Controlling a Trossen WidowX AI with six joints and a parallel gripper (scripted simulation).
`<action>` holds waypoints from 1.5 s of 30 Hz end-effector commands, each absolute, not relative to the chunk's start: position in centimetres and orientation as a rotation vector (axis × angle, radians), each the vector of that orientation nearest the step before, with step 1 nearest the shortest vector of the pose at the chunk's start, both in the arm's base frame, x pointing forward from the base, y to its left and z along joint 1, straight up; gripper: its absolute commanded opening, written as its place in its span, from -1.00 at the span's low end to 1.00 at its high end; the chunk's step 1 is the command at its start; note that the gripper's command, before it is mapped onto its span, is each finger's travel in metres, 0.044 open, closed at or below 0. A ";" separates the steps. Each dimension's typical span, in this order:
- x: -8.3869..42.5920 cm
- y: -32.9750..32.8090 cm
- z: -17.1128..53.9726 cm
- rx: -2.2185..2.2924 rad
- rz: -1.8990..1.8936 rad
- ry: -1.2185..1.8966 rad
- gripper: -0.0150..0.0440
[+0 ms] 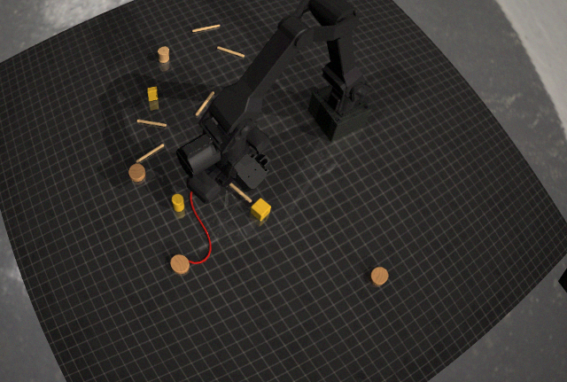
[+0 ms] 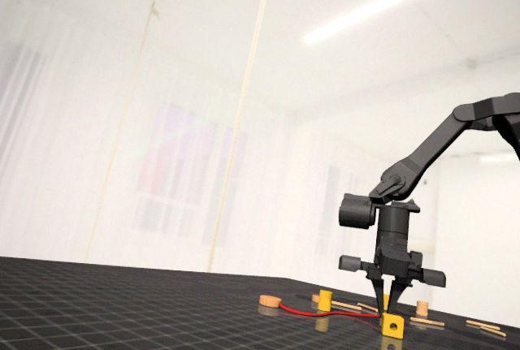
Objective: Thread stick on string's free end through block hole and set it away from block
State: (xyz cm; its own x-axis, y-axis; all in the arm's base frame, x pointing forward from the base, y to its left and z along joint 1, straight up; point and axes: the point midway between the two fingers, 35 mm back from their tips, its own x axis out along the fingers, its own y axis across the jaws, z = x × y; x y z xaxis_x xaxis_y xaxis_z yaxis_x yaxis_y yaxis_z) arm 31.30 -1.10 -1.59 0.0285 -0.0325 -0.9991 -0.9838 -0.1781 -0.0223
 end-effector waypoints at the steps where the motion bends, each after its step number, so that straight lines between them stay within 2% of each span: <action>1: 31.2 -0.6 -1.5 -1.382 1.294 1.127 -0.49; 45: 30.4 3.8 -1.6 -1.381 1.294 1.126 -0.49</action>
